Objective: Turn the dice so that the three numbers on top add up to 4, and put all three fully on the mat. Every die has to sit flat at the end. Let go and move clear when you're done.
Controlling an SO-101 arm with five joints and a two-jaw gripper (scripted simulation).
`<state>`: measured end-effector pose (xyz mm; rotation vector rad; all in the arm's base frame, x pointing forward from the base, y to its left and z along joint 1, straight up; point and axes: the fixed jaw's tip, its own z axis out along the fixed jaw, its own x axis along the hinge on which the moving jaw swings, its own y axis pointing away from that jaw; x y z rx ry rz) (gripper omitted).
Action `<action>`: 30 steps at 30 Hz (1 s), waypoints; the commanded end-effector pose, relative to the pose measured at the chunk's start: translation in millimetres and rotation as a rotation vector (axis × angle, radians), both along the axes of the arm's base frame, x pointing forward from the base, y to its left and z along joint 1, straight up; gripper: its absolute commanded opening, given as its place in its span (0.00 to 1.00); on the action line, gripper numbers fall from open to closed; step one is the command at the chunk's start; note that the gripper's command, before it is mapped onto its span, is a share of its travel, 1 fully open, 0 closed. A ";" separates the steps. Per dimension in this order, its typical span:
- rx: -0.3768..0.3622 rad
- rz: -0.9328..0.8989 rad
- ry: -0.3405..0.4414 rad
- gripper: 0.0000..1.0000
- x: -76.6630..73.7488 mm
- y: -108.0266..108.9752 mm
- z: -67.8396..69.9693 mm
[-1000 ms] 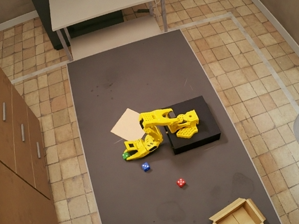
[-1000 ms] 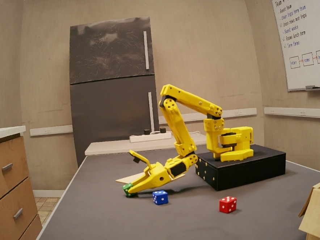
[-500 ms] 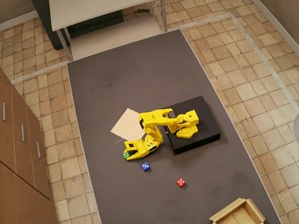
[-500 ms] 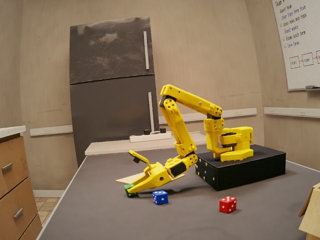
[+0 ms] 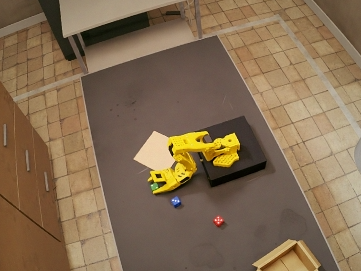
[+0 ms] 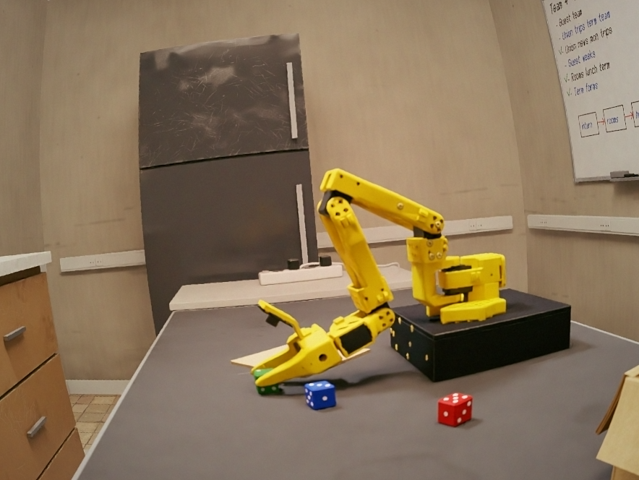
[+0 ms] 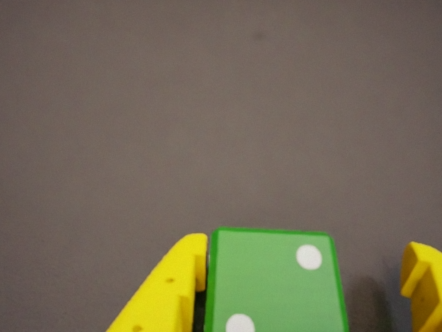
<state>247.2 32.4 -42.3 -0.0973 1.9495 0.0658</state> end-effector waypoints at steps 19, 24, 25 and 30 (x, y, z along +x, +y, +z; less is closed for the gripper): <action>0.010 -0.010 0.003 0.33 2.0 -1.2 9.6; 0.011 -0.010 0.003 0.33 3.5 -0.9 24.7; 0.011 -0.010 0.003 0.33 3.5 -0.9 24.7; 0.011 -0.009 0.003 0.33 2.8 -0.9 36.6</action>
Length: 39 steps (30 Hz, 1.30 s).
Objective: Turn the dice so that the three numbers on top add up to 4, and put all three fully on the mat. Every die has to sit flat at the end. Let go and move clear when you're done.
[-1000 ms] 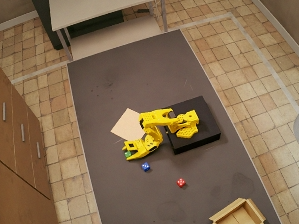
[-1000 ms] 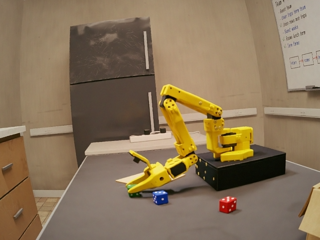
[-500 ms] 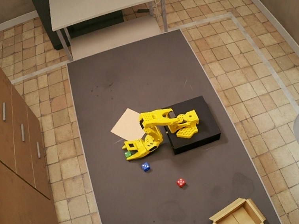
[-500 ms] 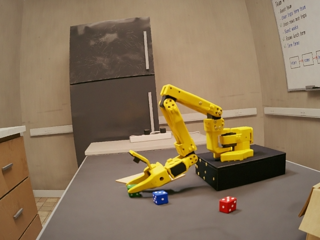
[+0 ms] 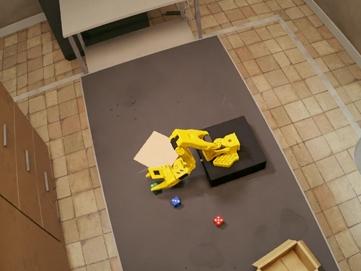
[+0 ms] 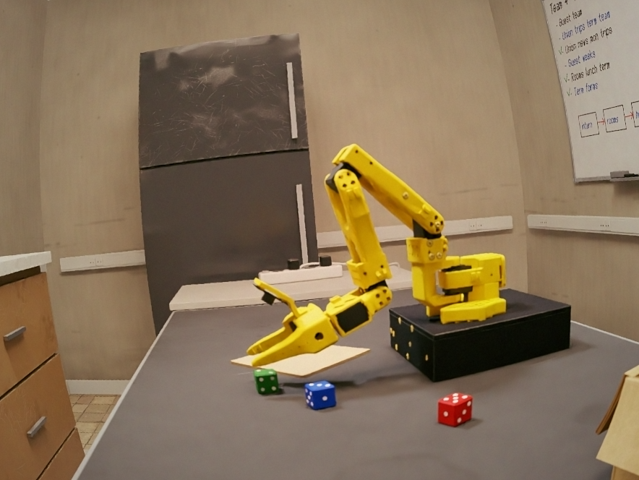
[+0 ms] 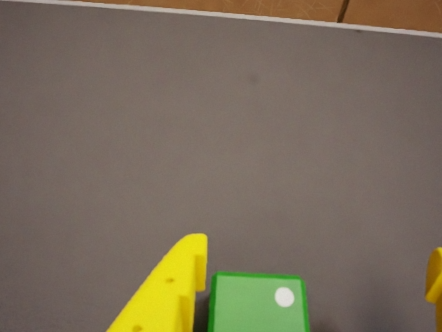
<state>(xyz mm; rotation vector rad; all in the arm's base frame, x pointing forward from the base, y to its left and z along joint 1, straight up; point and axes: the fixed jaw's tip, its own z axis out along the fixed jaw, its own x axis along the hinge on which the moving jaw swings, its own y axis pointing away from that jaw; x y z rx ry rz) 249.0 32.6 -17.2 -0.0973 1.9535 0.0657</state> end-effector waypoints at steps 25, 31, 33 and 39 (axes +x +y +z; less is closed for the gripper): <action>0.011 -0.009 -0.001 0.33 -1.6 -1.3 23.6; 0.011 -0.009 -0.001 0.33 -1.6 -1.3 23.6; 0.011 -0.009 -0.005 0.33 -1.2 -1.2 24.5; 0.019 -0.008 -0.082 0.33 6.8 -0.5 41.8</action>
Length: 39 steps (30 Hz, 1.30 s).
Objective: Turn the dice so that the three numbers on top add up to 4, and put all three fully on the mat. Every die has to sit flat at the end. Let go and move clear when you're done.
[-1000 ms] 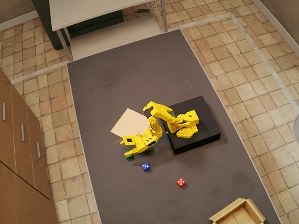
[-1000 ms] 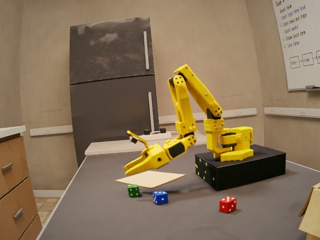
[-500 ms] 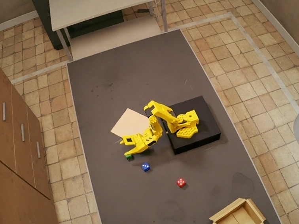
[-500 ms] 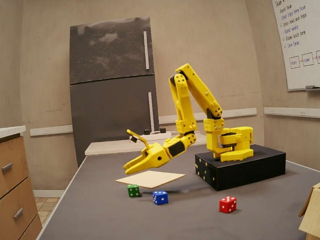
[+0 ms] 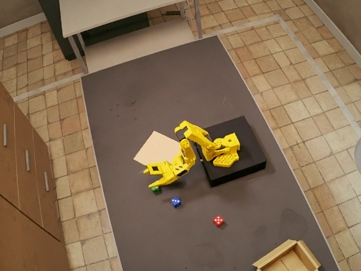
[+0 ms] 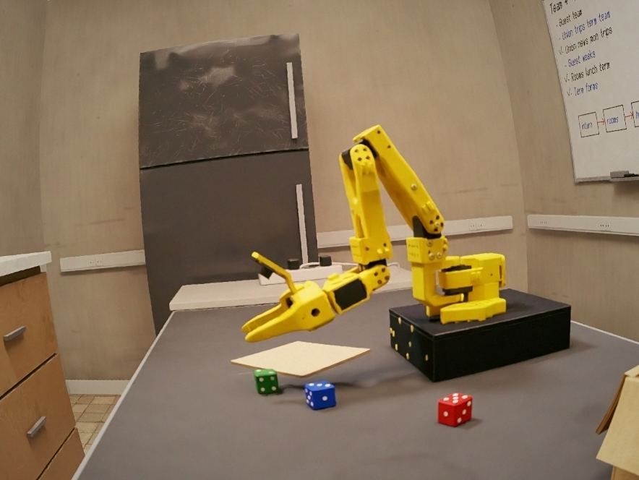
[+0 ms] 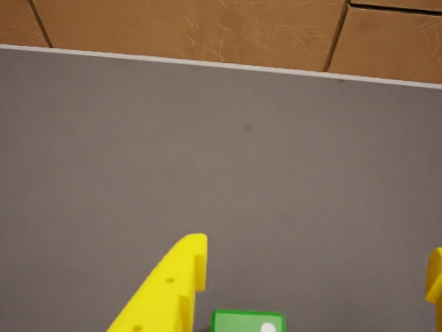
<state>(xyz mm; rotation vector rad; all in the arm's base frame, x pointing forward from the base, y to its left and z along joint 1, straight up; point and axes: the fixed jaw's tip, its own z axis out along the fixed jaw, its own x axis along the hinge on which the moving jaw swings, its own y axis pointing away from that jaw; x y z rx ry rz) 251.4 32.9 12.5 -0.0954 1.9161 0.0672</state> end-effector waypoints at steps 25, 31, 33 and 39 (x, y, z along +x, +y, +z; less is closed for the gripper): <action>0.057 -0.006 -0.461 0.31 23.0 1.1 112.5; 0.057 -0.006 -0.458 0.31 23.5 1.1 112.2; 0.056 -0.006 -0.454 0.31 24.1 1.2 111.8; 0.056 -0.005 -0.426 0.31 28.3 1.9 109.2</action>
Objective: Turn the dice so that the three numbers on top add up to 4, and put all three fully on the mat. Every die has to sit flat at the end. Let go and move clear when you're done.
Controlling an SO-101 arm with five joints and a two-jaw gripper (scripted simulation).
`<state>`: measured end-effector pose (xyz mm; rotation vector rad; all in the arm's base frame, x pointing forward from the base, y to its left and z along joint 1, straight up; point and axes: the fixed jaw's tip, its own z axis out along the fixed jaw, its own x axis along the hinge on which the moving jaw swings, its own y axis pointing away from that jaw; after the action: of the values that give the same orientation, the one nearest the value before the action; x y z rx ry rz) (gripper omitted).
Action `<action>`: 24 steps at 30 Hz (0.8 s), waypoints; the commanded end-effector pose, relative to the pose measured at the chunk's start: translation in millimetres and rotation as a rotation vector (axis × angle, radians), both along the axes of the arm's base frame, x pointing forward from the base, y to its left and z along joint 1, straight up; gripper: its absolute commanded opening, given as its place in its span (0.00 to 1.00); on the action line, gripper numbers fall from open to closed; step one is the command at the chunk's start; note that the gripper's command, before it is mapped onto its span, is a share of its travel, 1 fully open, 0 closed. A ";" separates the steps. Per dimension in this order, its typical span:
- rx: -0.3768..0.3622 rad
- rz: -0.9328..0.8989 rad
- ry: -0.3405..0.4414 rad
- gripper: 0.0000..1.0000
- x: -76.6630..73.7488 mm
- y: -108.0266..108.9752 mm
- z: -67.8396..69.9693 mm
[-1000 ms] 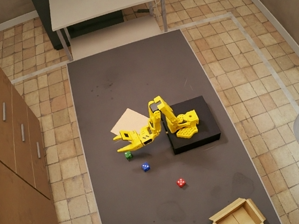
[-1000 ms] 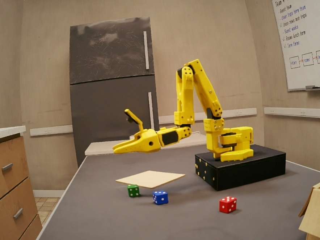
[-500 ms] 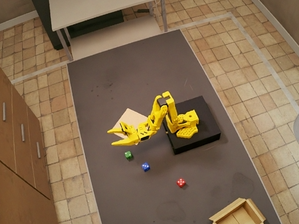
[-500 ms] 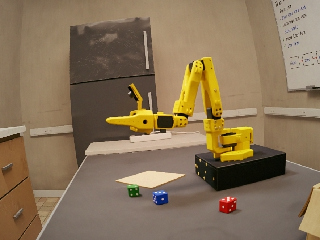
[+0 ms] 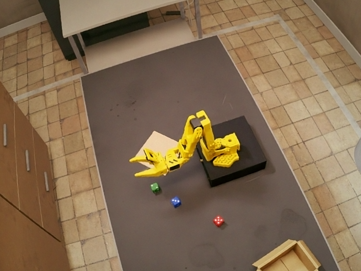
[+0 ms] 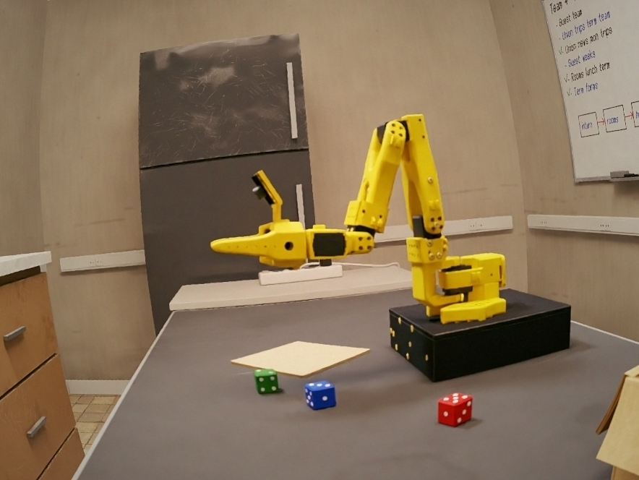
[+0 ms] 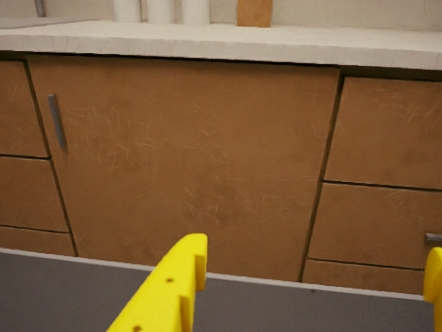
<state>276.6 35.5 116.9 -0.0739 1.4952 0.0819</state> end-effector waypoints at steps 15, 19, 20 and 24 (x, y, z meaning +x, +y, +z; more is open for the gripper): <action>0.006 0.002 0.152 0.31 23.8 3.2 -8.3; 0.003 0.004 0.207 0.31 29.5 4.4 -12.0; 0.003 0.004 0.207 0.31 29.5 4.4 -12.0; -0.001 0.006 0.290 0.31 36.5 6.2 -16.6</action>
<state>306.9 38.6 97.7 -0.0726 1.7380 0.0859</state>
